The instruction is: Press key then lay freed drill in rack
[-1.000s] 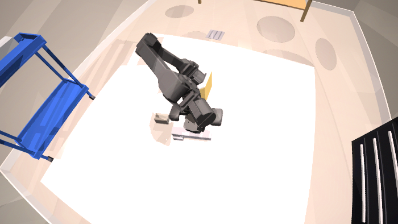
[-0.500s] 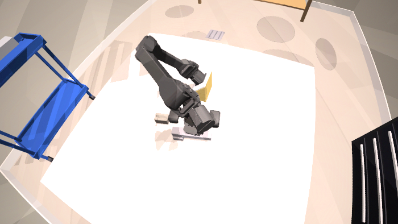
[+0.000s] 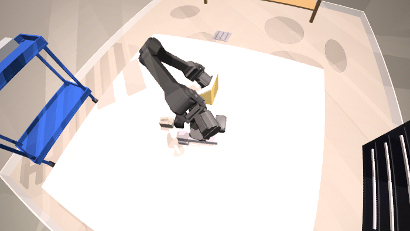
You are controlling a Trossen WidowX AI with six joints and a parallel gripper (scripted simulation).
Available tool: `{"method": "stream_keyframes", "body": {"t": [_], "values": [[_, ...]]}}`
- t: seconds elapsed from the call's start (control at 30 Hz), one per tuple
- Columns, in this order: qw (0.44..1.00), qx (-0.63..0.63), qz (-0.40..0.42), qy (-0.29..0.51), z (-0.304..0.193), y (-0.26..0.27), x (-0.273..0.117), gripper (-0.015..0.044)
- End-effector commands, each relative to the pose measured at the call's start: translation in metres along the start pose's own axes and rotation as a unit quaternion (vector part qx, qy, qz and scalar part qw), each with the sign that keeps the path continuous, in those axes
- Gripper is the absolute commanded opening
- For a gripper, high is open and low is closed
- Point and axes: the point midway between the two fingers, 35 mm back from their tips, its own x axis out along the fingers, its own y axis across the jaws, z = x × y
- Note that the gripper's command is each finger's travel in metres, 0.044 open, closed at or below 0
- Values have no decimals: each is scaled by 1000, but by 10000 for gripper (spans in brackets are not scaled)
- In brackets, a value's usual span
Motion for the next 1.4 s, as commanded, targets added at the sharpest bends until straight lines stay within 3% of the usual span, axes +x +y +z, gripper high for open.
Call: {"method": "stream_keyframes", "body": {"t": [0.0, 1.37], "values": [[1000, -4, -3, 3, -1, 0, 4, 0], [1000, -4, -3, 3, -4, -2, 18, 0]]}}
